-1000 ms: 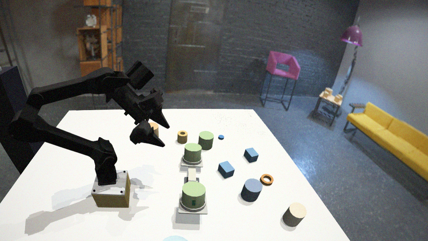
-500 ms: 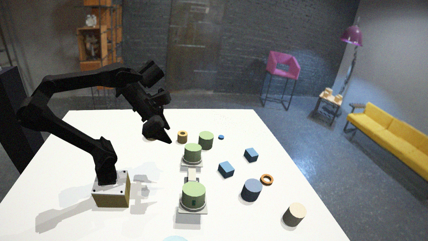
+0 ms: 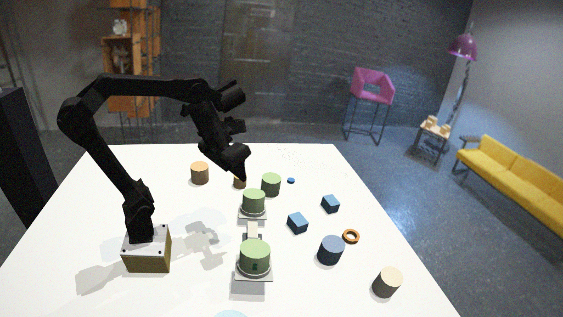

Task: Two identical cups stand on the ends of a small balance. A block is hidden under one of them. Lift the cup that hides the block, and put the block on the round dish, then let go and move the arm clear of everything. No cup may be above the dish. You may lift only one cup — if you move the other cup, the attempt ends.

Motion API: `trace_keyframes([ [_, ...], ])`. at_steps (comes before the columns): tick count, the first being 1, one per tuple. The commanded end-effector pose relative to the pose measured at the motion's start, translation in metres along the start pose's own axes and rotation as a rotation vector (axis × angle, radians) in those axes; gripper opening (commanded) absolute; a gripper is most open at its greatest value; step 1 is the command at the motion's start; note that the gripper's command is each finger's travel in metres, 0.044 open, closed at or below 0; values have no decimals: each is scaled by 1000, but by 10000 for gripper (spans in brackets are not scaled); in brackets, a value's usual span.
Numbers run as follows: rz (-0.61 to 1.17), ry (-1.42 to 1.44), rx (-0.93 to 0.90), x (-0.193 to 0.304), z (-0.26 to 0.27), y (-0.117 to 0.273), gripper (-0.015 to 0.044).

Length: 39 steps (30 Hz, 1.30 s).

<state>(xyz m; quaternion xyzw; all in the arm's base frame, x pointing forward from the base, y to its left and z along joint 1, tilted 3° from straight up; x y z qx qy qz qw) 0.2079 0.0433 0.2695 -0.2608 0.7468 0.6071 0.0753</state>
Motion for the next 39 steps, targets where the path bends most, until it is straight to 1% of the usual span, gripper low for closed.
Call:
trace_keyframes([
  [1, 31, 89, -31, -16, 0, -8, 440],
  [14, 138, 457, -176, -59, 9, -46, 440],
  [29, 209, 877, -409, -99, 24, -112, 440],
  [31, 211, 910, -431, -102, 25, -119, 440],
  [37, 211, 914, -434, -102, 26, -120, 440],
  [39, 211, 914, -434, -98, 28, -129, 440],
])
Point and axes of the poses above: the point midway between the two fingers, 35 mm back from their tips, its own y axis back along the fingers, its own z axis across the jaws, x = y × z, the point moved 10 cm from there along y, back along the fingers, and after that the axes turned 1 degree about -y, right-handed, at the moved point
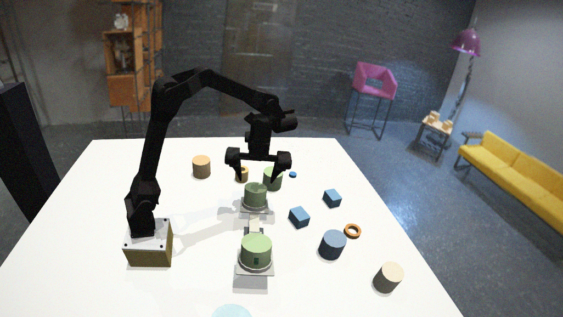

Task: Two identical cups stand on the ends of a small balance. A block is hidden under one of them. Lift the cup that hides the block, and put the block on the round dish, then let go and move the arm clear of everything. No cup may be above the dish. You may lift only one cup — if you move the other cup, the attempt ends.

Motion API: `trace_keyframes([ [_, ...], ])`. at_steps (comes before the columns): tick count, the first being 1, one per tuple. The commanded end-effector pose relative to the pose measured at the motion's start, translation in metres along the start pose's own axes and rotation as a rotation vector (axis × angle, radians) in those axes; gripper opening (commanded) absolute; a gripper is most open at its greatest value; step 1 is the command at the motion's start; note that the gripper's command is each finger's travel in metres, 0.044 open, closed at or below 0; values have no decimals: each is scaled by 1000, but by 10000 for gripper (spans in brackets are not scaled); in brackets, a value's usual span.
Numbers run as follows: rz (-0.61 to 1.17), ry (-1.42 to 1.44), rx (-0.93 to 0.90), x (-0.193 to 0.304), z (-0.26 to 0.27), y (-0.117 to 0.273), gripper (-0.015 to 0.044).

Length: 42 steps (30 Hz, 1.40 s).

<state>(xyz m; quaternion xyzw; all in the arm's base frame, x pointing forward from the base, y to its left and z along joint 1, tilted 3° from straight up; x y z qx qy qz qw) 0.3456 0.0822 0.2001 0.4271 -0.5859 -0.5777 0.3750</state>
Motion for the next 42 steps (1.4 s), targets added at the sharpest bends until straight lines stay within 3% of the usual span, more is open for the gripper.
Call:
trace_keyframes([
  [1, -6, 11, 0, -1, -1, -11, 440],
  [42, -6, 11, 0, -1, -1, -71, 440],
])
Point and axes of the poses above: the point midway between the two fingers, 35 mm back from their tips, its own y axis back along the fingers, its own z axis across the jaws, x = y × z, the point moved 10 cm from there along y, back along the fingers, and after that the axes turned 1 degree about -y, right-handed, at the moved point
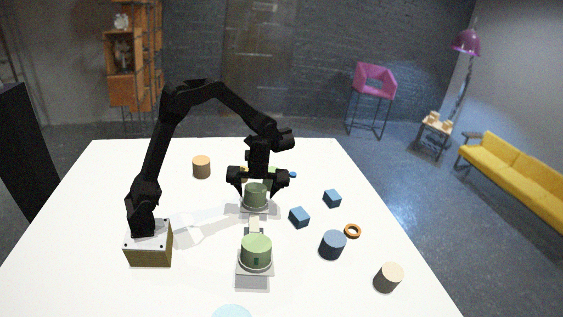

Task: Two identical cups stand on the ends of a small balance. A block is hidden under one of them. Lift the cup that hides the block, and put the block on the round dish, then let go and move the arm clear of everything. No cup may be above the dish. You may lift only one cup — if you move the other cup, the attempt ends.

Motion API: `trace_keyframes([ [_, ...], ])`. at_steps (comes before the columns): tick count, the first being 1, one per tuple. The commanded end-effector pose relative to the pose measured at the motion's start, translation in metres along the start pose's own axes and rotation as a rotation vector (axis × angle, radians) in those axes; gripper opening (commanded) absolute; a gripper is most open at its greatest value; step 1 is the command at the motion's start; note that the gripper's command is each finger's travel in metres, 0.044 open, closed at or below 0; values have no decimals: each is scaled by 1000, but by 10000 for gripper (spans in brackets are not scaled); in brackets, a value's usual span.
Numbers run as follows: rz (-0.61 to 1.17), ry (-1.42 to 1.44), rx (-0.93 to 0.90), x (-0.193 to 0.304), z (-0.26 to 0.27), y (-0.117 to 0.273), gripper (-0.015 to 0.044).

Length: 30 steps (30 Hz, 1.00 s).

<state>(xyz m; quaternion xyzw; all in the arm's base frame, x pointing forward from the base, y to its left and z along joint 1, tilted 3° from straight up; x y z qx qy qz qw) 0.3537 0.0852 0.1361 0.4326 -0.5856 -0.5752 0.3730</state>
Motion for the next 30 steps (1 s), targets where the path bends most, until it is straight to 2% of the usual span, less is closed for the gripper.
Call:
trace_keyframes([
  [1, 1, 5, -8, 1, 2, -8, 440],
  [3, 1, 5, -8, 1, 2, -9, 440],
  [5, 1, 5, -8, 1, 2, -9, 387],
  [16, 1, 5, -8, 1, 2, -9, 314],
  [28, 1, 5, -8, 0, 0, 1, 0],
  [30, 1, 5, -8, -1, 0, 4, 0],
])
Point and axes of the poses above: the point midway between the two fingers, 35 mm back from their tips, its own y axis back along the fingers, its own z axis across the jaws, x = y × z, the point moved 10 cm from there along y, back along the fingers, and after that the axes turned 1 degree about -y, right-handed, at the moved point
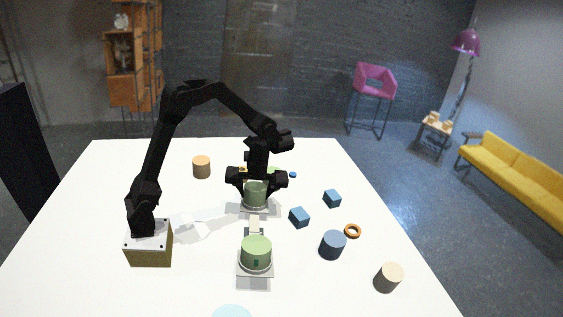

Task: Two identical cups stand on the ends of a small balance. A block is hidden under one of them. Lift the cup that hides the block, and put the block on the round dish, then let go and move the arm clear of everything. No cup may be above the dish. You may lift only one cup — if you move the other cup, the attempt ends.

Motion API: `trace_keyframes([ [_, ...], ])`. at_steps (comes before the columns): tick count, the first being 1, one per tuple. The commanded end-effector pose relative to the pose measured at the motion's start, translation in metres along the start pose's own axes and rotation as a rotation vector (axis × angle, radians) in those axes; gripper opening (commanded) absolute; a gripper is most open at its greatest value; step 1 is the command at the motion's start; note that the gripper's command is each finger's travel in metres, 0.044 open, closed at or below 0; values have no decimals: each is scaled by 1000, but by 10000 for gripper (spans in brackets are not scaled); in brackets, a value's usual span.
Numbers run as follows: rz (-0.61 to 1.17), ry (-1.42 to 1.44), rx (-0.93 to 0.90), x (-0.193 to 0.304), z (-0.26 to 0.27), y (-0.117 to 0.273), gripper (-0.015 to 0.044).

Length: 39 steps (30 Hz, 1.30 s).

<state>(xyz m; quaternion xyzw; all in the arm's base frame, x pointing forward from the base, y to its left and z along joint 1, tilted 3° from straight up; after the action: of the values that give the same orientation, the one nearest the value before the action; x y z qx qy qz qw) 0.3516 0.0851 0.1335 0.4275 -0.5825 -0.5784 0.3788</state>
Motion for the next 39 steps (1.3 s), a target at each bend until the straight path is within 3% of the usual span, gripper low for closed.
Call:
trace_keyframes([
  [1, -7, 4, 8, -2, -2, 8, 0],
  [39, -7, 4, 9, -4, -6, 56, 0],
])
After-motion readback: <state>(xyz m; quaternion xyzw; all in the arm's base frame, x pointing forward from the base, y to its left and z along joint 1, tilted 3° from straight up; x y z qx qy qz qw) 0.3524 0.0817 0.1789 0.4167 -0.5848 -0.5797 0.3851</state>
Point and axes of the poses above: the point midway between the two fingers, 35 mm back from their tips, its own y axis back along the fingers, its own z axis across the jaws, x = y × z, the point moved 10 cm from there along y, back along the fingers, and after that the axes turned 1 degree about -y, right-handed, at the moved point
